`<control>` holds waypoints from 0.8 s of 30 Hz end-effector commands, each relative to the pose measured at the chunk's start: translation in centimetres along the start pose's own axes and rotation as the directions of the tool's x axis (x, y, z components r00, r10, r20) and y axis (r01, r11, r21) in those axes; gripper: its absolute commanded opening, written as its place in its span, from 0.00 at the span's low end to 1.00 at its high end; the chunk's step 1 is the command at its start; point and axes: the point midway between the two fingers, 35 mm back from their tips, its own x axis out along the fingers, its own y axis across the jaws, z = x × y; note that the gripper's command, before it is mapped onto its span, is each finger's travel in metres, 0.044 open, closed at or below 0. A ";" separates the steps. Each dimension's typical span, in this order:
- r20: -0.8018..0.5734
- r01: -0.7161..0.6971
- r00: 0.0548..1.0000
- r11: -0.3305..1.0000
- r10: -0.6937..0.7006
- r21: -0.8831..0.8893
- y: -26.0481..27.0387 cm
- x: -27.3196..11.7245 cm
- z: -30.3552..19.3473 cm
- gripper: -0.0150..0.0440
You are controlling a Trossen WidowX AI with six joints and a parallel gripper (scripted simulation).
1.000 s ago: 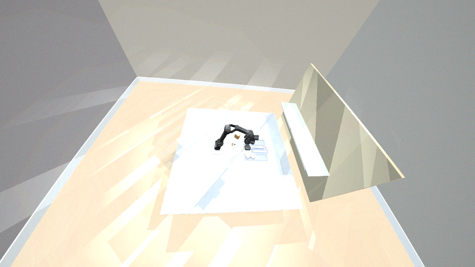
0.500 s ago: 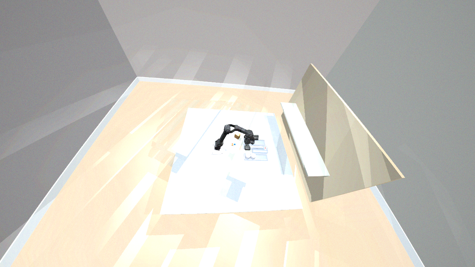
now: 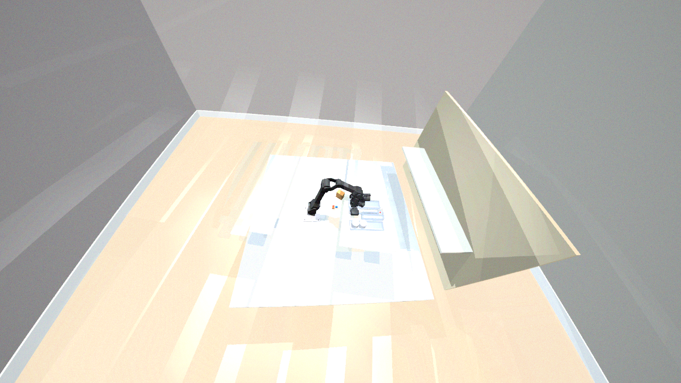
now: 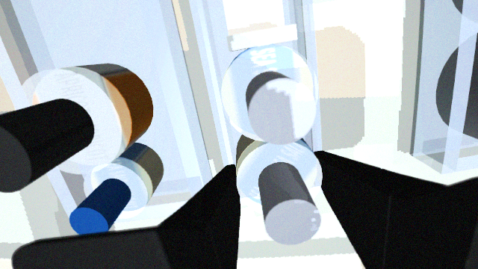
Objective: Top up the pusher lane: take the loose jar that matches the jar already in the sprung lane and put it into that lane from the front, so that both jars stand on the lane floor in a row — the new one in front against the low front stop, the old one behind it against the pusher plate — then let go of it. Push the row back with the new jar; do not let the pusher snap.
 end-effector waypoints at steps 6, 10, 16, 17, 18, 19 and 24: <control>0.000 0.002 1.000 1.000 -0.002 -0.001 0.0 0.0 0.0 0.70; 0.000 0.002 1.000 1.000 -0.002 -0.001 0.0 -0.1 0.0 0.71; 0.000 0.002 1.000 1.000 -0.002 -0.001 0.0 -1.7 0.0 0.71; 0.000 0.002 1.000 1.000 -0.002 -0.001 0.0 -1.9 0.0 0.71; 0.000 0.001 1.000 1.000 -0.001 -0.001 0.0 -2.0 0.0 0.71; 0.000 0.001 1.000 1.000 -0.001 -0.001 0.0 -2.0 0.0 0.71; -0.001 0.001 1.000 1.000 -0.001 -0.001 0.1 -2.1 -0.6 0.71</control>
